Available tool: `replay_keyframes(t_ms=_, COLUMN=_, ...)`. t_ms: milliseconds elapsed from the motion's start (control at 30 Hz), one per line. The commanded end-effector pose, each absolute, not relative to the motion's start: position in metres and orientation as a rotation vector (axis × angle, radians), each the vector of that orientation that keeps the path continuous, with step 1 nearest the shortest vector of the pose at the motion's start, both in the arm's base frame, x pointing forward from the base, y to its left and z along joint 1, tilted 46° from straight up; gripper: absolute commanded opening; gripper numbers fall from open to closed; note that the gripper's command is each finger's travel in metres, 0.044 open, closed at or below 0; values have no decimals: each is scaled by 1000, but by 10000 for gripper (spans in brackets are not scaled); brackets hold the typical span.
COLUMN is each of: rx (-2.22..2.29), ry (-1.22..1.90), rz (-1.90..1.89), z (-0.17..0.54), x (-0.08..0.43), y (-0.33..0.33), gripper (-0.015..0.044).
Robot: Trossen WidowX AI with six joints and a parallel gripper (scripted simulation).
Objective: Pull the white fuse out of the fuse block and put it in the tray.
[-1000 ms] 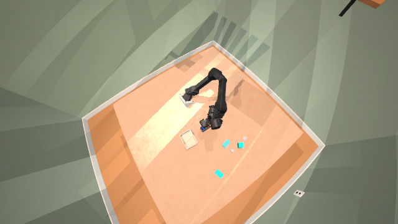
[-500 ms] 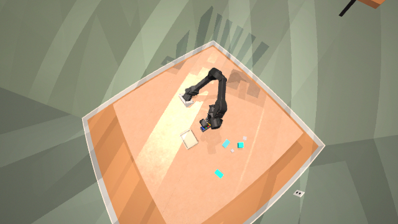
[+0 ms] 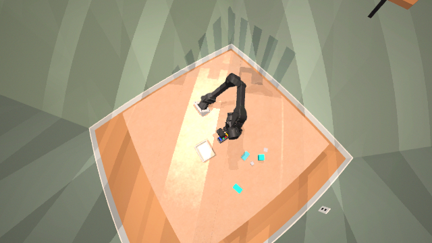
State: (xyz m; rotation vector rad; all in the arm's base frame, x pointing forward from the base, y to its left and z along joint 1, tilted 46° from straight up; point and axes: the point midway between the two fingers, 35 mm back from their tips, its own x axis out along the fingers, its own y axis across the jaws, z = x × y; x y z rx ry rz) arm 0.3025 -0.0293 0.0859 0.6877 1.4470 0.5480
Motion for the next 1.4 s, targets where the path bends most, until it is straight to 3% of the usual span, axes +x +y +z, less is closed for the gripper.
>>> replay_keyframes(t_ms=0, rx=681, ry=1443, rz=545, z=90, x=303, y=-35, gripper=0)
replay_keyframes(t_ms=333, rx=679, ry=1443, rz=542, z=91, x=305, y=-47, gripper=0)
replay_keyframes(t_ms=1367, rx=668, ry=1445, rz=529, z=-32, x=305, y=-178, gripper=0)
